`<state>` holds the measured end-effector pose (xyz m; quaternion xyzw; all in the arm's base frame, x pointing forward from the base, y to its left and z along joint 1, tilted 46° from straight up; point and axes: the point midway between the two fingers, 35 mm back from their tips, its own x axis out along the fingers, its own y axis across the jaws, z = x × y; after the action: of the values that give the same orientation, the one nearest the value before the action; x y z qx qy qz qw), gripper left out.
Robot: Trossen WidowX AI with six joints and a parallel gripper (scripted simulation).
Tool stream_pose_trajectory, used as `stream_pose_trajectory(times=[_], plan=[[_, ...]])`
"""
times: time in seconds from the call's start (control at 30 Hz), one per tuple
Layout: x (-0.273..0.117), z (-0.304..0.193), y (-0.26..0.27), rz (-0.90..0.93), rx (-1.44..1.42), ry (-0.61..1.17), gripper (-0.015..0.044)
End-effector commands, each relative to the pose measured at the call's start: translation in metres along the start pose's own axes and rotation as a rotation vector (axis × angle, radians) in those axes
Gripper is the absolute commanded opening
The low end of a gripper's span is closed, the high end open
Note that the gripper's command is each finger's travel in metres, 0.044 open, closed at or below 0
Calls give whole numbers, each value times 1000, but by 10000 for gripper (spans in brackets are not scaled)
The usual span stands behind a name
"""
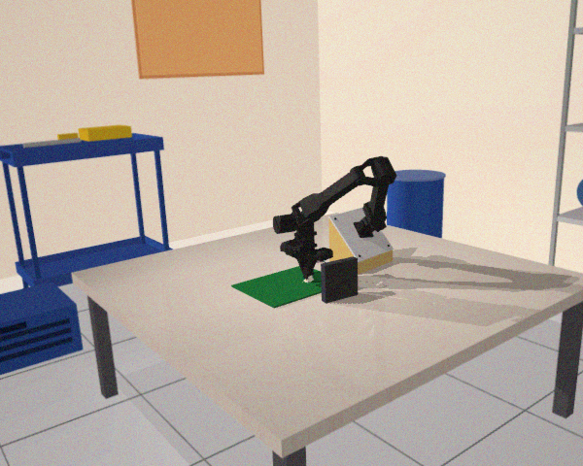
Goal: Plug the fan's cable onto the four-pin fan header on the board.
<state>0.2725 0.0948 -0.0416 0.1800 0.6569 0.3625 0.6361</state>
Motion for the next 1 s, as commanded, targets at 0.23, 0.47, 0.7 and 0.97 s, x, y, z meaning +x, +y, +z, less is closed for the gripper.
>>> stream_pose_trajectory(times=[0.23, 0.47, 0.7, 0.97], plan=[[8, -1, 1, 5, 5, 0, 0], [6, 0, 0, 1, 0, -1, 157], [3, 0, 0, 1, 0, -1, 260], [-49, 0, -1, 3, 5, 0, 260]])
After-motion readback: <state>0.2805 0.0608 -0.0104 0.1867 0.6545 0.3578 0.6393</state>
